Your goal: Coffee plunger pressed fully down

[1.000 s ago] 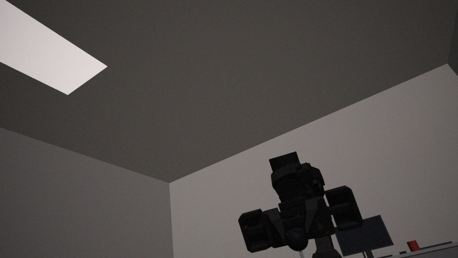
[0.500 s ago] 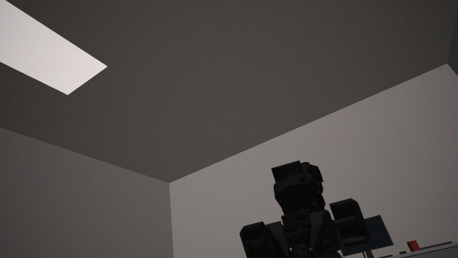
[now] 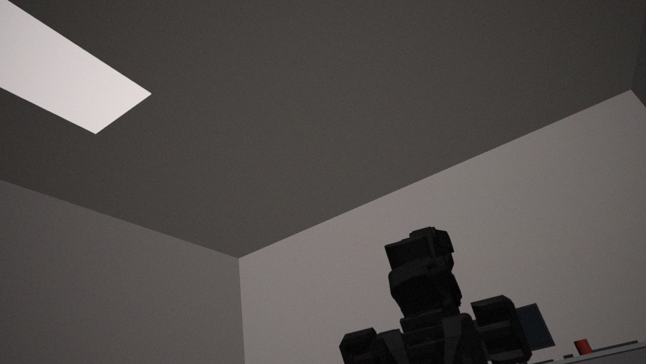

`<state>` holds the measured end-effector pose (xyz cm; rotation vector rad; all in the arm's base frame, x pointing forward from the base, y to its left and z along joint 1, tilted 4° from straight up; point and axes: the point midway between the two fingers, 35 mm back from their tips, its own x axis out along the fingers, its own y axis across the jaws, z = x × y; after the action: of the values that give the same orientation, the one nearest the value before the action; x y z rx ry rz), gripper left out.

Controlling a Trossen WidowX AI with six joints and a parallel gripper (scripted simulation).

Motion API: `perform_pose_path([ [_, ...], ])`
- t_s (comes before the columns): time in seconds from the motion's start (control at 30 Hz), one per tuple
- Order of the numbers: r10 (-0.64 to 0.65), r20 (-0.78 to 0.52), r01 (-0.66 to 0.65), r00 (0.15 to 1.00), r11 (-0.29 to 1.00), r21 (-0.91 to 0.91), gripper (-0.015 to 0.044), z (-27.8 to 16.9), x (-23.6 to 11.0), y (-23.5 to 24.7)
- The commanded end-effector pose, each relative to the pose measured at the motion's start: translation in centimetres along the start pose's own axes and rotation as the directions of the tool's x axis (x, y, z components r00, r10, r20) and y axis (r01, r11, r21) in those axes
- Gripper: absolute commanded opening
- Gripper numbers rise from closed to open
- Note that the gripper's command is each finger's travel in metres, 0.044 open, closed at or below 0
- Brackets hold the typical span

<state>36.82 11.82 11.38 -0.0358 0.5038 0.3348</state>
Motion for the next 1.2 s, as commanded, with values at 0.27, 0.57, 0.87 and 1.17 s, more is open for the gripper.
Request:
perform_pose_path([
  [0.27,-0.001,-0.039,0.001,0.999,1.0,0.011,0.0118,-0.94,0.56,0.01],
  [0.57,-0.001,-0.039,0.001,0.999,1.0,0.011,0.0118,-0.75,0.66,0.01],
  [0.87,-0.001,-0.039,0.001,0.999,1.0,0.011,0.0118,-0.69,0.82,0.01],
  [1.17,0.0,-0.026,0.0,1.0,1.0,0.002,0.0118,-0.36,0.65,0.01],
])
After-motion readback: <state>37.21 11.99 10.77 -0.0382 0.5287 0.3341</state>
